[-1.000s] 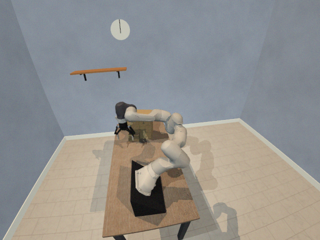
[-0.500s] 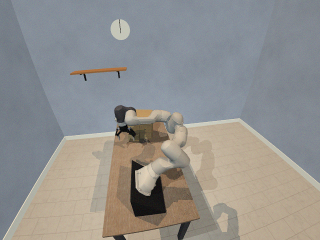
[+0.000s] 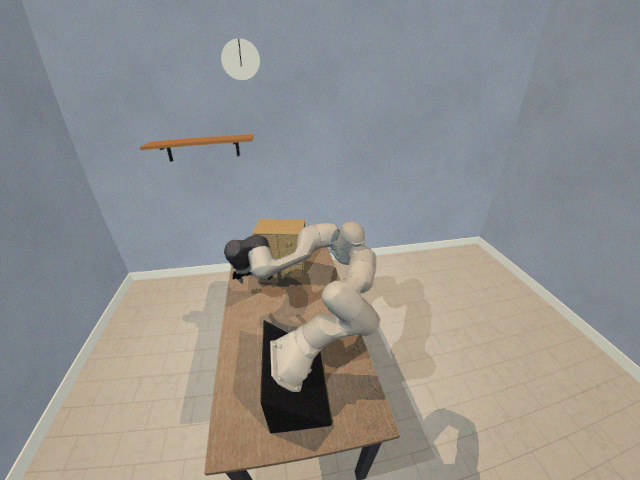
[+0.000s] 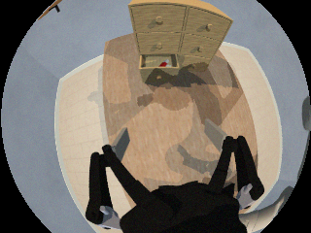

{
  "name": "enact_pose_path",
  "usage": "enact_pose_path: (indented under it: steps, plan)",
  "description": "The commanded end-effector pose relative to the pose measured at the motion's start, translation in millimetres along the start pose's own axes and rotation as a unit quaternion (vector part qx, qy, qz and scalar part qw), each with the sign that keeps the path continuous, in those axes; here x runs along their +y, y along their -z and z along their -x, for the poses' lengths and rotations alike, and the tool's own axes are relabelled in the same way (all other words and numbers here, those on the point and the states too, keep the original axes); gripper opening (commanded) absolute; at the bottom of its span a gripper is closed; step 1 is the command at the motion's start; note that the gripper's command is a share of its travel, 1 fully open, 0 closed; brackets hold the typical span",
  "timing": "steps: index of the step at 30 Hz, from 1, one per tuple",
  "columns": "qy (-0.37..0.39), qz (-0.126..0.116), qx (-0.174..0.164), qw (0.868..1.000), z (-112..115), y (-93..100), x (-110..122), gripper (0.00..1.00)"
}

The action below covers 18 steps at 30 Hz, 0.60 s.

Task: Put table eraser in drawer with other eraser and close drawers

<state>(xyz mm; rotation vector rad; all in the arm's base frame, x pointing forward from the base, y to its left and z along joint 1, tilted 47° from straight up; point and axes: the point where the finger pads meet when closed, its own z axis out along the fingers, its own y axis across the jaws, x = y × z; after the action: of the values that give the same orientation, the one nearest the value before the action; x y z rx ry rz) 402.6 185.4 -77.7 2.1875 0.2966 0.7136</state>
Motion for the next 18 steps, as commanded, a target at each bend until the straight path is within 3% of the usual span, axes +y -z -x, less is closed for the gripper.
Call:
enact_pose_path:
  steps: [1,11,14,18]
  plan:
    - [-0.040,-0.002,0.062,0.997,-13.4,-11.1,-3.5,1.00]
    - [-0.040,0.003,0.200,0.979,-22.0,-42.6,-3.1,1.00]
    - [-0.040,0.005,0.232,0.972,-24.1,-50.2,-3.0,1.00]
    - [-0.039,0.005,0.252,0.967,-25.3,-54.6,-3.0,1.00]
